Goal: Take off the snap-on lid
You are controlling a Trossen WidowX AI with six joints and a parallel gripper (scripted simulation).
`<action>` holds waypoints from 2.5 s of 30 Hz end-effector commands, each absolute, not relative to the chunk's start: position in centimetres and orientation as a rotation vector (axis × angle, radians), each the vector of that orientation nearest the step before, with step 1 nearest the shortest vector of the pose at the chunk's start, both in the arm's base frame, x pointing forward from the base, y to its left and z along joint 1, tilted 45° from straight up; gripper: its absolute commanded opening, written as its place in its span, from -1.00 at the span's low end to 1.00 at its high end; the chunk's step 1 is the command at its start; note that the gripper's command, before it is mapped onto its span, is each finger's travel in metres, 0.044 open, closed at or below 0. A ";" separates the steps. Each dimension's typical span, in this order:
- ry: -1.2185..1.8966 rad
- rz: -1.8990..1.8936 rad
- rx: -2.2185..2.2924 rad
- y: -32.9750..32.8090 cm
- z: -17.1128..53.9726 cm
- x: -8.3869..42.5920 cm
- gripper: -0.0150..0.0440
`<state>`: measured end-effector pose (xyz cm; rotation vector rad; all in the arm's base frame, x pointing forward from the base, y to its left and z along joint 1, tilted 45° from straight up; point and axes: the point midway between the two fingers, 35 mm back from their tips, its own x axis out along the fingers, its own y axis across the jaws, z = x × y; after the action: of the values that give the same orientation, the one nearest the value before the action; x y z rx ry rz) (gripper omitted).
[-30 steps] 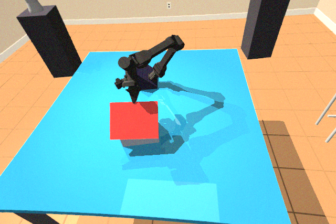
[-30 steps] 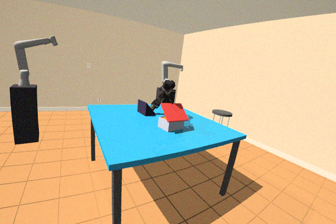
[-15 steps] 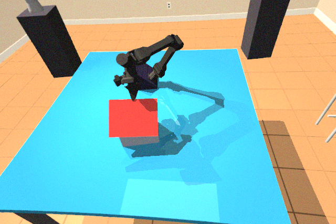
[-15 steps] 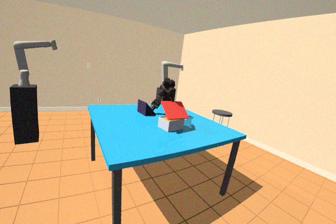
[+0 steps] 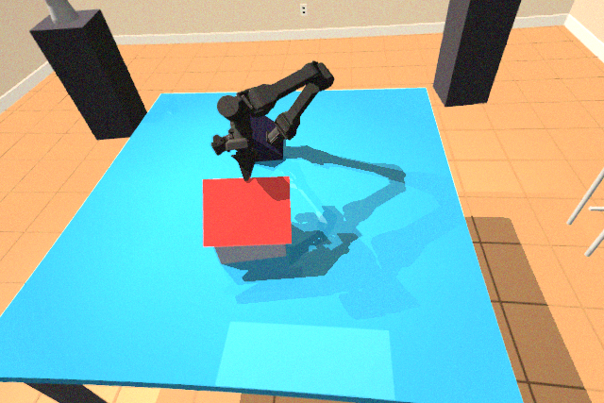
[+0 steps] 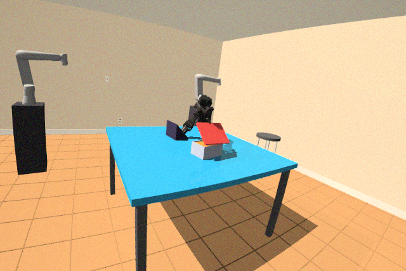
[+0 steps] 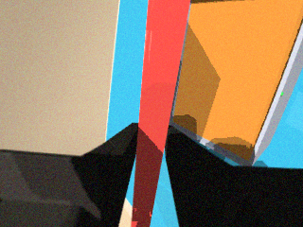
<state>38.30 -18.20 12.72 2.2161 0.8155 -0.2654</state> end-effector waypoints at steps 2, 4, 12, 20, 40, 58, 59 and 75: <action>0.799 -0.266 2.214 -17.8 13.7 38.1 -0.49; 0.799 -0.266 2.214 -17.5 14.0 38.0 -0.49; 0.799 -0.266 2.215 -16.4 15.1 37.7 -0.49; 0.800 -0.266 2.215 -15.3 16.1 37.4 -0.49; 0.801 -0.266 2.217 -12.4 18.8 36.7 -0.49; 0.801 -0.267 2.219 -9.9 21.3 36.1 -0.49; 0.802 -0.267 2.219 -9.8 21.4 36.0 -0.49; 0.802 -0.267 2.220 -7.5 23.6 35.5 -0.49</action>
<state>35.65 -7.71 22.98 2.2178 0.8160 -0.2640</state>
